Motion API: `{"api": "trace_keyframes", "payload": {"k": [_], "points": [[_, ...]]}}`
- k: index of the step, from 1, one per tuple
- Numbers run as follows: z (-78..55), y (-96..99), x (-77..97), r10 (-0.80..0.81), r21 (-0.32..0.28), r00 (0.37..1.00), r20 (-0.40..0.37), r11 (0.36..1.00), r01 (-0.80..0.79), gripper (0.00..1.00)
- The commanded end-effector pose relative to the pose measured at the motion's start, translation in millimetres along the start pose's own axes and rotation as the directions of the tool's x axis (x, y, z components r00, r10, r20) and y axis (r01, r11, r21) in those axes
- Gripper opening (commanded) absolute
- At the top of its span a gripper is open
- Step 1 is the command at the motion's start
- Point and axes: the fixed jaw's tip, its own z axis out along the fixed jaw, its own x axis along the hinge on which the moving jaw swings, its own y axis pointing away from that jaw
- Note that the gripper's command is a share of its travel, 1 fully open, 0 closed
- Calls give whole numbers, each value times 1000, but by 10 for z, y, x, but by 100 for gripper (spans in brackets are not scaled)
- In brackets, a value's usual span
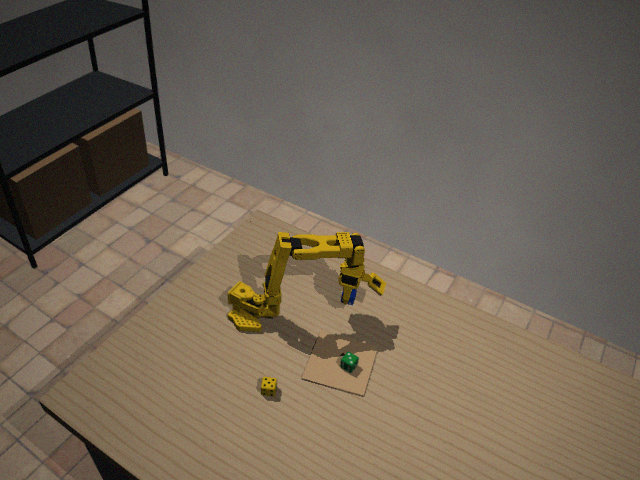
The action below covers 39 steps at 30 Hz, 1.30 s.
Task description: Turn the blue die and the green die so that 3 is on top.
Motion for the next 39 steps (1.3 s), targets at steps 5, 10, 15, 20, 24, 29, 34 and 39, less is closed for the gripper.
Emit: {"api": "trace_keyframes", "payload": {"k": [5,10,15,20,24,29,34,39], "points": [[-137,30,-41,-134,-24,989,66,990,136,0],[-136,27,-31,-268,-14,961,68,963,269,0],[-136,25,-24,-361,-8,930,69,932,362,0],[-135,18,-11,-527,5,847,69,849,528,0],[-134,10,-1,-658,17,750,68,752,659,0],[-133,-3,10,-804,31,592,63,594,804,0],[-132,-12,16,-875,39,482,58,484,874,0],[-131,-28,22,-957,50,285,48,287,957,0]]}}
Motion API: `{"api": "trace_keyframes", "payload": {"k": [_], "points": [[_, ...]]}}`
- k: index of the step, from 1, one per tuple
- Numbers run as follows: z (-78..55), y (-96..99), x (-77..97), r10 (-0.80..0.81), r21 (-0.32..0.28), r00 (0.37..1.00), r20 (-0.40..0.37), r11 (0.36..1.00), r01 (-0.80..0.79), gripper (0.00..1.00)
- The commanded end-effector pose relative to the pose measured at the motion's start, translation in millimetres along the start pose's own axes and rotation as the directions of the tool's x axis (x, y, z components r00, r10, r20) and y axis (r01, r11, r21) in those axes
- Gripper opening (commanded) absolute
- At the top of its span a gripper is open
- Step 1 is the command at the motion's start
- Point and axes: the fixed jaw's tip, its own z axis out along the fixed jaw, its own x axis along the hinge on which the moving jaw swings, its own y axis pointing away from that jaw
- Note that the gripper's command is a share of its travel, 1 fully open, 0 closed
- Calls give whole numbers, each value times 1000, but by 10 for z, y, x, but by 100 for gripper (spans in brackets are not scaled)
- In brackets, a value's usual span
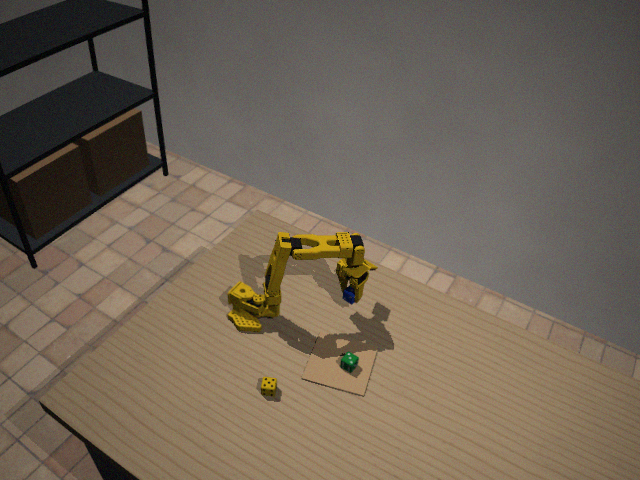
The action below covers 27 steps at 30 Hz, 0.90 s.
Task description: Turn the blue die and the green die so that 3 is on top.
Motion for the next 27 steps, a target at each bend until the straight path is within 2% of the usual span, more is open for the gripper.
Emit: {"api": "trace_keyframes", "payload": {"k": [1,8,10,16,23,27], "points": [[-131,-36,-36,-172,52,984,47,984,170,0],[-131,-43,-17,-425,62,905,31,904,423,0],[-131,-43,-17,-425,62,905,31,904,423,0],[-130,-51,-4,-584,67,812,19,811,581,0],[-130,-59,5,-699,69,715,9,714,697,0],[-130,-61,6,-720,69,694,7,692,718,0]]}}
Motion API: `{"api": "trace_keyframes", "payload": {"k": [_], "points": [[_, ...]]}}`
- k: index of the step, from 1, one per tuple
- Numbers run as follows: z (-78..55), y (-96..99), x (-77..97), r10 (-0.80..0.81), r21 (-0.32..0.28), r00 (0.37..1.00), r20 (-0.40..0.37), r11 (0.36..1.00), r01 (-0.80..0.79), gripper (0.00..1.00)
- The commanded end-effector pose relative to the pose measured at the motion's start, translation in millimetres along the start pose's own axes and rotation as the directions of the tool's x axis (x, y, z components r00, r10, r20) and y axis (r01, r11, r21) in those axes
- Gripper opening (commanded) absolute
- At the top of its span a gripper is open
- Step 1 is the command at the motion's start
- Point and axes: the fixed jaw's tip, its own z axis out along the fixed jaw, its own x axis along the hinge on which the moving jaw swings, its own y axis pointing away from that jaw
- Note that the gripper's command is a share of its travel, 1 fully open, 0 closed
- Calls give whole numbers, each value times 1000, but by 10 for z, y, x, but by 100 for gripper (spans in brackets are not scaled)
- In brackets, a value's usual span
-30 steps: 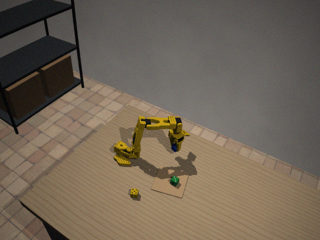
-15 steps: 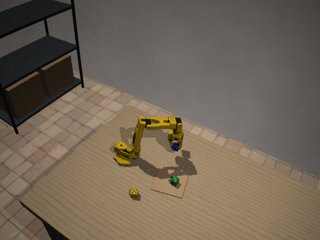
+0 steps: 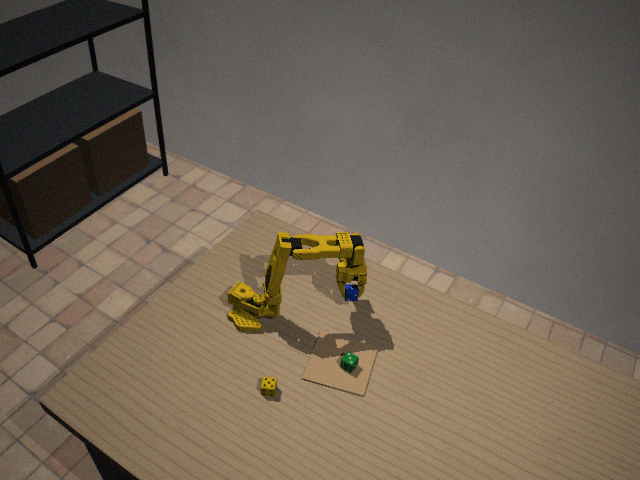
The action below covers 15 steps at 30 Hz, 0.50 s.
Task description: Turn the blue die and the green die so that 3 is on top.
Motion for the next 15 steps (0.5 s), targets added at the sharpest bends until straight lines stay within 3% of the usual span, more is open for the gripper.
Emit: {"api": "trace_keyframes", "payload": {"k": [1,15], "points": [[-130,-60,-8,-37,69,999,6,997,36,0],[-130,-60,-3,-98,70,995,2,993,98,0]]}}
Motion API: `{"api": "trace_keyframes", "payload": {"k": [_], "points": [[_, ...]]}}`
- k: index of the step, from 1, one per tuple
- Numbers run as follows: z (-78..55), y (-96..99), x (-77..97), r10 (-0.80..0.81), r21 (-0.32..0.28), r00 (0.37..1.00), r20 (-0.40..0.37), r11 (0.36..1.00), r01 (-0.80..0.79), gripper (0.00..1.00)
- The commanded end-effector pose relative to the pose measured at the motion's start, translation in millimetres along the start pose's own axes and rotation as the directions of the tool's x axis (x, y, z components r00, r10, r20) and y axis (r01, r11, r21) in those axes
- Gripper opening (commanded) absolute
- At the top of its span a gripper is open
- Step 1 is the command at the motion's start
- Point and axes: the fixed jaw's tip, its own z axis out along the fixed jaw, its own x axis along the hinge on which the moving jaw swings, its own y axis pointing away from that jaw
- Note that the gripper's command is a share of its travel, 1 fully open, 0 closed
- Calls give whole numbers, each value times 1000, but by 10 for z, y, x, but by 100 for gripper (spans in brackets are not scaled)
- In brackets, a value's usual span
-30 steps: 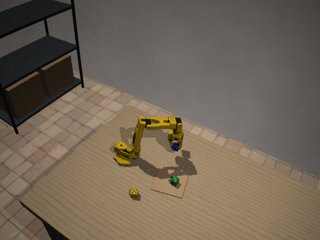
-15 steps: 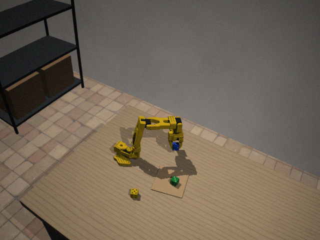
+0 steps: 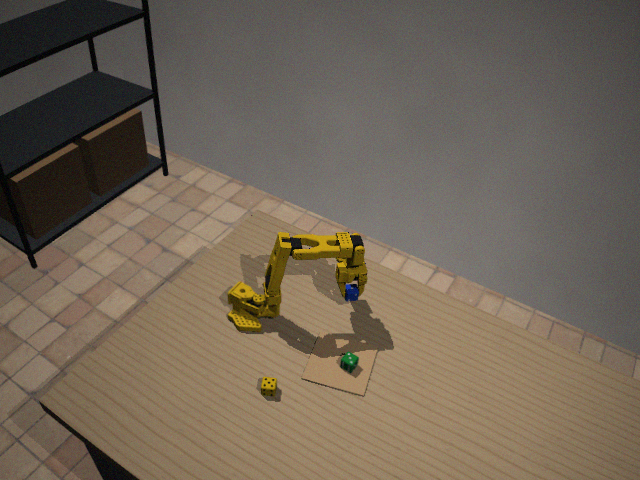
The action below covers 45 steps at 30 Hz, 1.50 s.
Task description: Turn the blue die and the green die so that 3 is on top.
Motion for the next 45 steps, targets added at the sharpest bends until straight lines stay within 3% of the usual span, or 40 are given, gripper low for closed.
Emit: {"api": "trace_keyframes", "payload": {"k": [1,10,29,45], "points": [[-130,-61,-5,-9,70,1000,2,998,9,0],[-134,14,-43,-28,70,1000,1,997,28,0],[-11,578,-219,-160,69,987,-3,985,160,0],[0,603,-223,-165,69,986,-3,984,165,0]]}}
